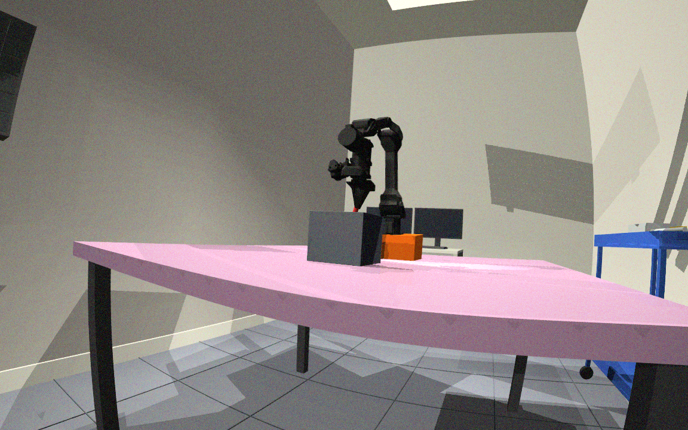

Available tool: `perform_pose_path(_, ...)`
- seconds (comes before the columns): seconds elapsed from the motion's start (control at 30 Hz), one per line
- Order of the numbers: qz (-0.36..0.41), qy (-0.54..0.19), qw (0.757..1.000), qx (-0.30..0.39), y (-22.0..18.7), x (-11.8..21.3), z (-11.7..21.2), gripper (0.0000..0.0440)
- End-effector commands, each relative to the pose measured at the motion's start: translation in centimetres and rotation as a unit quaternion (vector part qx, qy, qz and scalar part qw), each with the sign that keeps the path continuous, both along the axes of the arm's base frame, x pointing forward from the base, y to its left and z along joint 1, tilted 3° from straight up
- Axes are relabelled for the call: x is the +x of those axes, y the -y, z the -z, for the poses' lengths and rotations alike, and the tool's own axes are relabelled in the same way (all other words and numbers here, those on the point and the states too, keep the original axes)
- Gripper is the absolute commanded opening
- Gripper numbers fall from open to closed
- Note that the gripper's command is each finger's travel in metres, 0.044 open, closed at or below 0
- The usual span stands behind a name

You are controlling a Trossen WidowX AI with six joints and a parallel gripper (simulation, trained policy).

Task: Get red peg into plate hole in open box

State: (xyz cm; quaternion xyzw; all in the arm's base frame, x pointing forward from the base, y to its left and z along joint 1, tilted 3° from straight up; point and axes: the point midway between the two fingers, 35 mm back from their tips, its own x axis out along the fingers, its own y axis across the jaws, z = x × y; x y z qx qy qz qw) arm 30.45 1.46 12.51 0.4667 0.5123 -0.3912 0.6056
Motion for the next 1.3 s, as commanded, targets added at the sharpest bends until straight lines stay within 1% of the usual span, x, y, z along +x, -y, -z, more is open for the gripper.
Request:
perform_pose_path(0.0,-0.003,-0.007,1.0,0.003,0.3,0.2,0.9,0.0)
perform_pose_path(0.67,-0.025,-0.023,0.999,0.018,1.1,2.0,5.6,0.0)
perform_pose_path(0.93,-0.037,-0.029,0.999,0.011,1.4,2.4,7.3,0.0)
perform_pose_path(1.0,-0.04,-0.033,0.999,0.009,1.4,2.5,7.5,0.0014)
perform_pose_path(1.17,-0.048,-0.044,0.998,0.007,1.5,2.5,8.2,0.0099)
perform_pose_path(1.2,-0.049,-0.046,0.998,0.008,1.4,2.6,8.2,0.0107)
perform_pose_path(1.27,-0.049,-0.051,0.997,0.014,1.3,2.5,8.3,0.0104)
